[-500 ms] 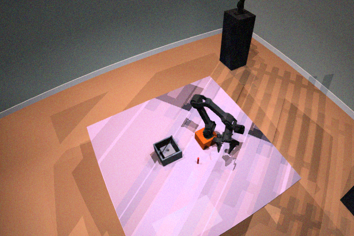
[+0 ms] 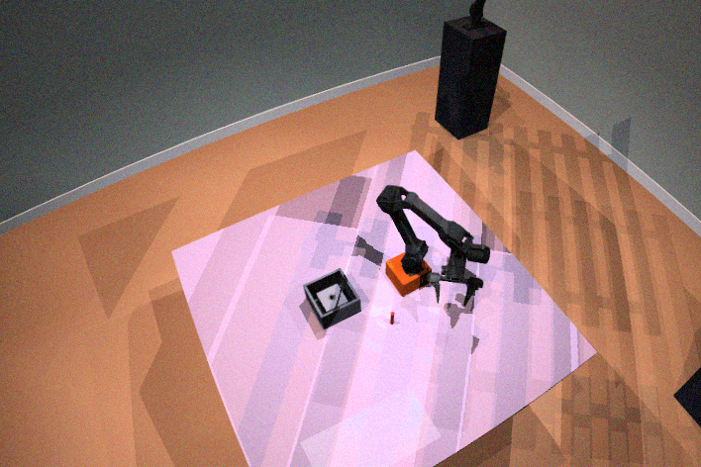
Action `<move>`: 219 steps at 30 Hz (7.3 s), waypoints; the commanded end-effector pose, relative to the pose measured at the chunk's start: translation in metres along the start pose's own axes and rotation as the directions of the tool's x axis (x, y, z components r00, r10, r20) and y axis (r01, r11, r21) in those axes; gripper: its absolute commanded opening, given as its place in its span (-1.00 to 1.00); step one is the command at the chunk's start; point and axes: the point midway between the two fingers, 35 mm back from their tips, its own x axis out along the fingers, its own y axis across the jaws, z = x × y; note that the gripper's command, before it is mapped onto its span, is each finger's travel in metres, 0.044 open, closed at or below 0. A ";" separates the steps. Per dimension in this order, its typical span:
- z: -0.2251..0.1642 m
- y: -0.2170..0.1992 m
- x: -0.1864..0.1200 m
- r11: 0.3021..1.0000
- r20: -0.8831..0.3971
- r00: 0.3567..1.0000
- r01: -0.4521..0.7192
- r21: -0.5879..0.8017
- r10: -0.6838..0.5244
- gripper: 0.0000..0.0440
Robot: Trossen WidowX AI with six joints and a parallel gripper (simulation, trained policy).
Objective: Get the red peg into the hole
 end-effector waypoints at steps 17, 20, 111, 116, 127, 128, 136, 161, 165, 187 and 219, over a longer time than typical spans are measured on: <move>-0.070 -0.008 -0.007 0.762 -0.023 0.996 0.083 0.642 -0.089 1.00; -0.079 -0.006 -0.007 0.691 -0.027 0.995 0.085 0.718 -0.095 1.00; -0.059 0.203 0.054 -0.722 0.580 0.812 0.441 -0.533 0.067 1.00; -0.038 0.209 0.055 -0.605 0.649 0.759 0.542 -0.583 0.055 1.00; 0.011 0.213 0.057 -0.311 0.785 0.619 0.748 -0.587 0.007 1.00; 0.015 0.213 0.057 -0.282 0.796 0.605 0.764 -0.581 0.001 1.00; 0.051 0.211 0.067 -0.066 0.854 0.519 0.851 -0.520 -0.037 0.96; 0.128 0.192 0.111 0.260 0.840 0.536 0.825 -0.502 -0.077 0.21; 0.134 0.189 0.112 0.288 0.843 0.528 0.827 -0.483 -0.104 -0.26; 0.113 0.211 0.087 0.227 0.835 0.548 0.820 -0.526 -0.046 -1.00; 0.036 0.303 0.037 0.120 0.772 0.618 0.764 -0.634 0.149 -1.00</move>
